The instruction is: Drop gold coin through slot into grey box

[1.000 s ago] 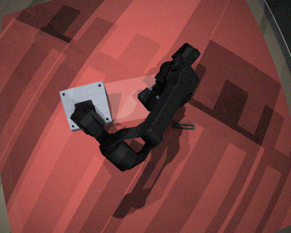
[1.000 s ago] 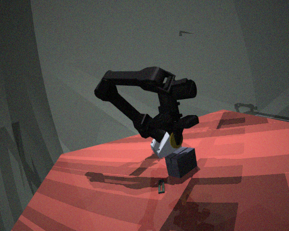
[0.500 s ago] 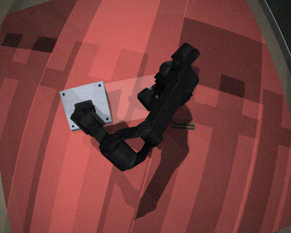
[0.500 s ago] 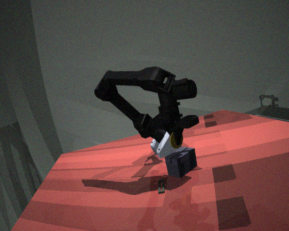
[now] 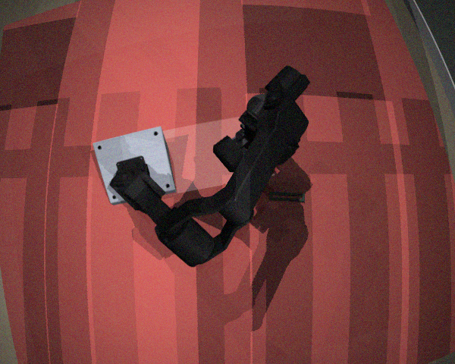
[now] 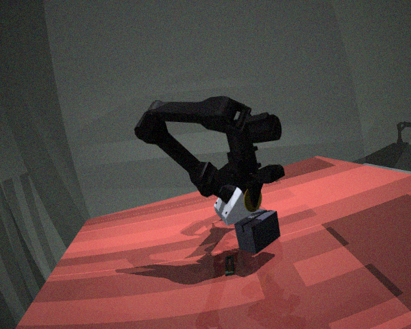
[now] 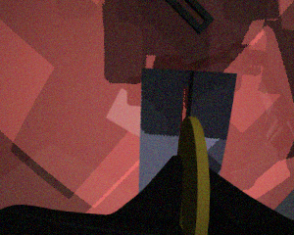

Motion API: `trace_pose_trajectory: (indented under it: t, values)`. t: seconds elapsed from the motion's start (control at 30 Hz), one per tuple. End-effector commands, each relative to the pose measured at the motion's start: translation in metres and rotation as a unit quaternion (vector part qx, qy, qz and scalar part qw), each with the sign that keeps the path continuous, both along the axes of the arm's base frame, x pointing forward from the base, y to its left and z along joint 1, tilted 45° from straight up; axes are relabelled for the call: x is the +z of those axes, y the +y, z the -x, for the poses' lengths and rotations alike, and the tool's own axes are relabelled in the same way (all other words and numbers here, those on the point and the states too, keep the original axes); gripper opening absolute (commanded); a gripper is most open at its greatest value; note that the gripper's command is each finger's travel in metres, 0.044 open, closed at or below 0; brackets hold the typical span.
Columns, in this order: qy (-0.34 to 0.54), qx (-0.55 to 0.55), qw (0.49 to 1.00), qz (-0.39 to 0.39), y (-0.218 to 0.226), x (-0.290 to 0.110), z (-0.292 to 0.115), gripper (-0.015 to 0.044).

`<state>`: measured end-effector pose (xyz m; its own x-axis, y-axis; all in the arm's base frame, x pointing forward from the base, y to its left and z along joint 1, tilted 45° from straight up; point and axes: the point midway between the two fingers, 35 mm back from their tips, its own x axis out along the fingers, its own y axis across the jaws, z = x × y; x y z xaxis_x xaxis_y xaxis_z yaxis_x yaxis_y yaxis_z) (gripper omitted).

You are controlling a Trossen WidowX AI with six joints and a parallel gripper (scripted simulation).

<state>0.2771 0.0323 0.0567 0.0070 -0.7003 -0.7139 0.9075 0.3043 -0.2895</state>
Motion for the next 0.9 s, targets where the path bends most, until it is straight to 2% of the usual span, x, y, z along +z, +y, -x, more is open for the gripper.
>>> trace_pose_trajectory:
  t: [0.0,0.87]
  values:
    - [0.002,-0.002,1.000,0.000,-0.0013,-0.0006,0.0031,0.0000]
    - [0.001,0.002,1.000,0.000,-0.0028,-0.0016,0.0038,0.0000]
